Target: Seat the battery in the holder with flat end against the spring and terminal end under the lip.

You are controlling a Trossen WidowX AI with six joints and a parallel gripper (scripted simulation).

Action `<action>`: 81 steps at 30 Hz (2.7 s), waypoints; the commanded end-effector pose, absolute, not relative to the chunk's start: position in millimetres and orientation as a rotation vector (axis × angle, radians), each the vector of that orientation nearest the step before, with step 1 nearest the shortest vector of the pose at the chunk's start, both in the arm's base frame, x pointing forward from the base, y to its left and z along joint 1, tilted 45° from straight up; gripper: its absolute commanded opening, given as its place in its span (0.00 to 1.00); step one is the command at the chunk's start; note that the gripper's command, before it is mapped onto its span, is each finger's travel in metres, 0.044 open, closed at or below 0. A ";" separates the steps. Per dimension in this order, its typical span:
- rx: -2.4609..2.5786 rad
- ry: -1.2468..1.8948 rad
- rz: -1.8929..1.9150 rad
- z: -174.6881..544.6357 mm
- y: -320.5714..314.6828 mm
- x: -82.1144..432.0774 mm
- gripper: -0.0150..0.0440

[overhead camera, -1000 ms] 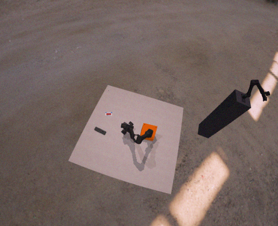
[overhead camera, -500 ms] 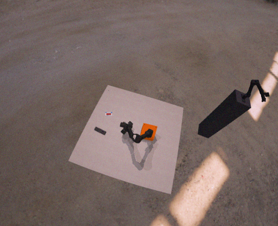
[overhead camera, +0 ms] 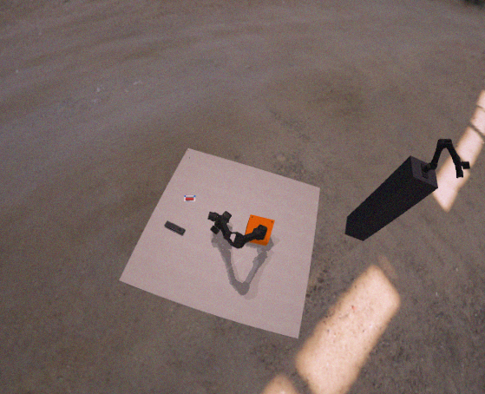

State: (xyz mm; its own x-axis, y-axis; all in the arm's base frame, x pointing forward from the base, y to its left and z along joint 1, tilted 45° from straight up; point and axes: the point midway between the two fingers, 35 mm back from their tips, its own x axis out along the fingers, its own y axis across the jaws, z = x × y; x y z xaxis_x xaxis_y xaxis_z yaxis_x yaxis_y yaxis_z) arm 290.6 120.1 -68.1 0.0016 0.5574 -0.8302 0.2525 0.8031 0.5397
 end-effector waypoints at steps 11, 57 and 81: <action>0.655 1.677 0.302 -68.2 122.5 286.2 0.36; 0.643 1.707 0.309 -71.3 122.2 302.8 0.36; 0.645 1.710 0.302 -29.5 79.6 311.3 0.80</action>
State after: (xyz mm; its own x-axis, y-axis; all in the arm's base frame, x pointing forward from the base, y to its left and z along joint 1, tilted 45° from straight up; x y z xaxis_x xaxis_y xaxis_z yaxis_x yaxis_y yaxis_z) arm 301.0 99.5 -50.0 -0.1504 0.5696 -0.8081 0.2615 0.8112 0.5231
